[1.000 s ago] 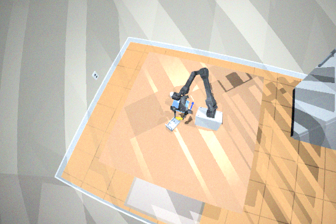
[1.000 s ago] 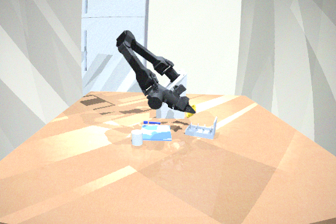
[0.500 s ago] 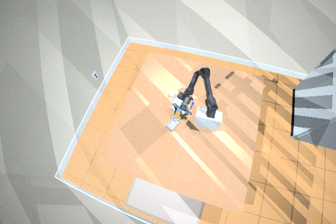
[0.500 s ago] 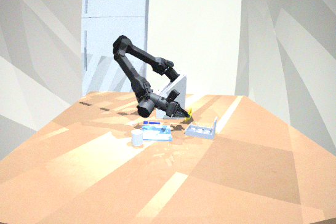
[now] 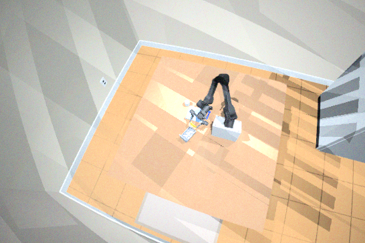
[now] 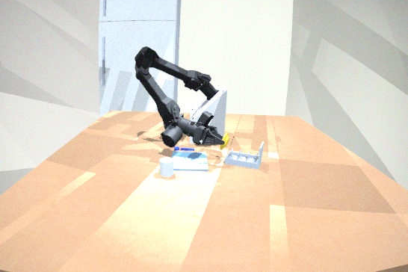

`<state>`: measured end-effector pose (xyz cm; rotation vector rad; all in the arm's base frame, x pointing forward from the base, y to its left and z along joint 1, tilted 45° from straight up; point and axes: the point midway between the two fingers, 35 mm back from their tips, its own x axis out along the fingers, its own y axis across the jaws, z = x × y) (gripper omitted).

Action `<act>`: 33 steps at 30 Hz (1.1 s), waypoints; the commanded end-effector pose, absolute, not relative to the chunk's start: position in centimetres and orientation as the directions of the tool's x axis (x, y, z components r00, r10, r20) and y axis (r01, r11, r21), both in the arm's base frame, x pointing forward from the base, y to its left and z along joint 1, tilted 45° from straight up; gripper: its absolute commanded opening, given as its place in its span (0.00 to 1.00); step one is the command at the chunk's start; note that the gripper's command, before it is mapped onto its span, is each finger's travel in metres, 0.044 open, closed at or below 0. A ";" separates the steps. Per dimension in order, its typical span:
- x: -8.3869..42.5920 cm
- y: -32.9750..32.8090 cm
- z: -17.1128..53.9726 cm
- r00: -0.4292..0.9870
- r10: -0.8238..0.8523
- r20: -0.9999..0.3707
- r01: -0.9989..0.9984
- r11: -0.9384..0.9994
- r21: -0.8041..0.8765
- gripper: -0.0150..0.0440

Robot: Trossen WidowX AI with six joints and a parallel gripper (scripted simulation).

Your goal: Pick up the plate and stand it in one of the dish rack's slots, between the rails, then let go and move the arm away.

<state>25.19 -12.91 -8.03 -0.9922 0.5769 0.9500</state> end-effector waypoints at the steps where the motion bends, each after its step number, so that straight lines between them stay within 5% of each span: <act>1: 25.2 -12.9 -8.0 0.496 0.401 -0.770 -0.868 0.221 -0.444 0.25; 33: 27.1 -10.3 -11.0 0.494 0.399 -0.773 -0.869 0.213 -0.446 0.25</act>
